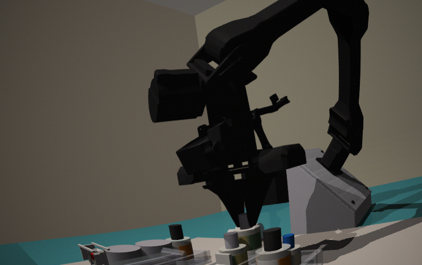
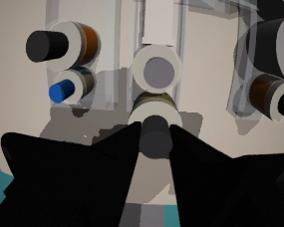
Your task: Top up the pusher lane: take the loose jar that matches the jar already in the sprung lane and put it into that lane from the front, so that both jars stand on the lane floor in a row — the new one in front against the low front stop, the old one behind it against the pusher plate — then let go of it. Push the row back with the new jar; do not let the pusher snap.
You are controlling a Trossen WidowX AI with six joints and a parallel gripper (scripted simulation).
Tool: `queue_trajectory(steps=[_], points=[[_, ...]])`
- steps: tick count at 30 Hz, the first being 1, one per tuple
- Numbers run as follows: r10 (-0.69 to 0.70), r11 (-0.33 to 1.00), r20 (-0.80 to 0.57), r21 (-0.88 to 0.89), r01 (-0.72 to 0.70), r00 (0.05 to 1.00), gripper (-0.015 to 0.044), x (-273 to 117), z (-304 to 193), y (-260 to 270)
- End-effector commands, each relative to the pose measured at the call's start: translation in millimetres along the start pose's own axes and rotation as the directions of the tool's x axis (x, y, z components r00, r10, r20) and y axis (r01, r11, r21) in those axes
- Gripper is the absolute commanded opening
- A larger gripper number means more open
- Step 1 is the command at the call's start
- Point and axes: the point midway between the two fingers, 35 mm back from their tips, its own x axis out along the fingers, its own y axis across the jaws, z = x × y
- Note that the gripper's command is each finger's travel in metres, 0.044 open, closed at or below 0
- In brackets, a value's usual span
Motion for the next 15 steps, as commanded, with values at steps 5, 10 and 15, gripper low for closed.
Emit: queue_trajectory(steps=[5,10,15], points=[[0.000,1.000,0.029,-0.012,0.001,1.000,0.0000,-5.4,11.9,0.4],[0.000,1.000,0.029,-0.012,0.001,1.000,0.0000,-6.0,13.7,0.5],[0.000,1.000,0.029,-0.012,0.001,1.000,0.0000,-6.5,15.5,0.6]])
